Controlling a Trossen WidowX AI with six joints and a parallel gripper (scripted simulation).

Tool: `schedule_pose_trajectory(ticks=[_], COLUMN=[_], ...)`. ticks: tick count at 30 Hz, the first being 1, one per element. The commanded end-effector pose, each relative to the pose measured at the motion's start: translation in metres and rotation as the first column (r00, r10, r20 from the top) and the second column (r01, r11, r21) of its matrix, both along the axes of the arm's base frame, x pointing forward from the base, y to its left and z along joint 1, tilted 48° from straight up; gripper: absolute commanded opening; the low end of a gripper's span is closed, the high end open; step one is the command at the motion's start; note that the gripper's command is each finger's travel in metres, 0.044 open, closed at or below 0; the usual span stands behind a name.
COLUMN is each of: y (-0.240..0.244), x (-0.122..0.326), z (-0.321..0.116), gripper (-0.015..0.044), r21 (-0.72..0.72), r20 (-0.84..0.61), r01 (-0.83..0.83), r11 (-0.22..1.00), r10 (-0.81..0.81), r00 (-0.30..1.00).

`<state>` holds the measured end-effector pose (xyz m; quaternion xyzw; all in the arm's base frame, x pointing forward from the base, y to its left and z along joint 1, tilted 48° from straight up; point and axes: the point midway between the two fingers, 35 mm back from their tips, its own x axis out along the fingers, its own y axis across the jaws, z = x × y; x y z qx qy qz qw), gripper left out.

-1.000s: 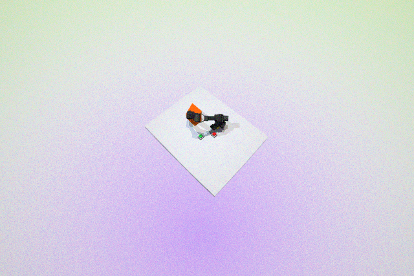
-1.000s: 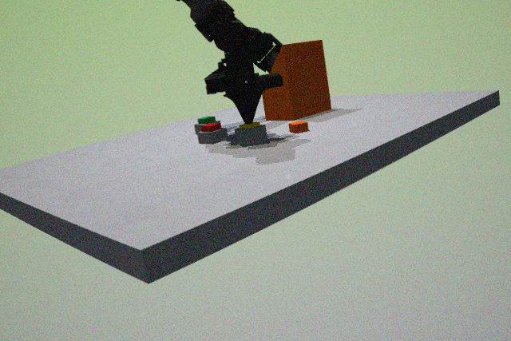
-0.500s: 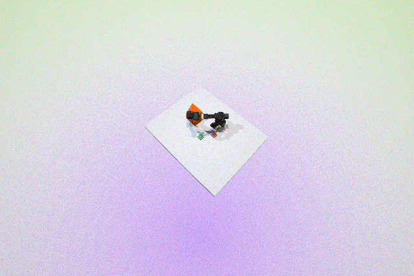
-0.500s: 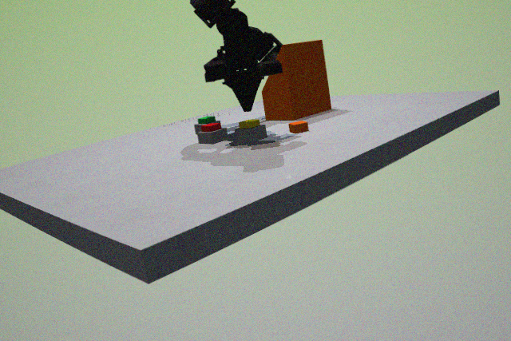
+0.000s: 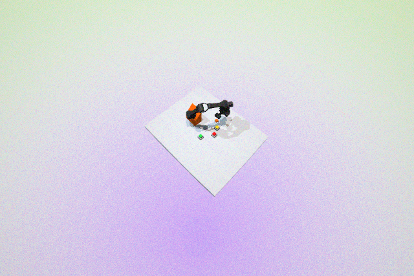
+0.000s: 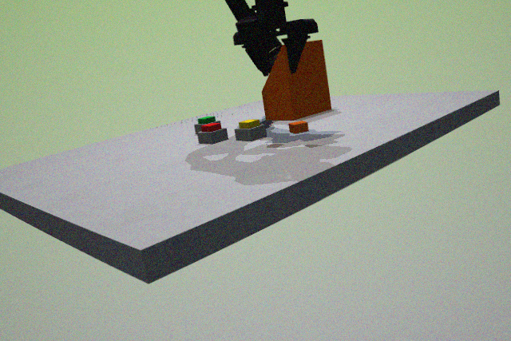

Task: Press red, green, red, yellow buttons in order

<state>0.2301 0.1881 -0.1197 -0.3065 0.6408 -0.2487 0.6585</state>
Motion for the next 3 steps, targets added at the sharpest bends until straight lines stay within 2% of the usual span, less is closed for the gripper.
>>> schedule_pose_trajectory(ticks=[1,3], y=[-0.0038,-0.0038], x=[0.0017,0.0017], z=[-0.0018,-0.0018], gripper=[0.0400,0.0400], r21=[-0.007,-0.007], r20=[-0.001,-0.001], r01=[0.030,0.030], r11=[1.000,1.000], r10=[-0.030,-0.030], r00=[1.000,1.000])
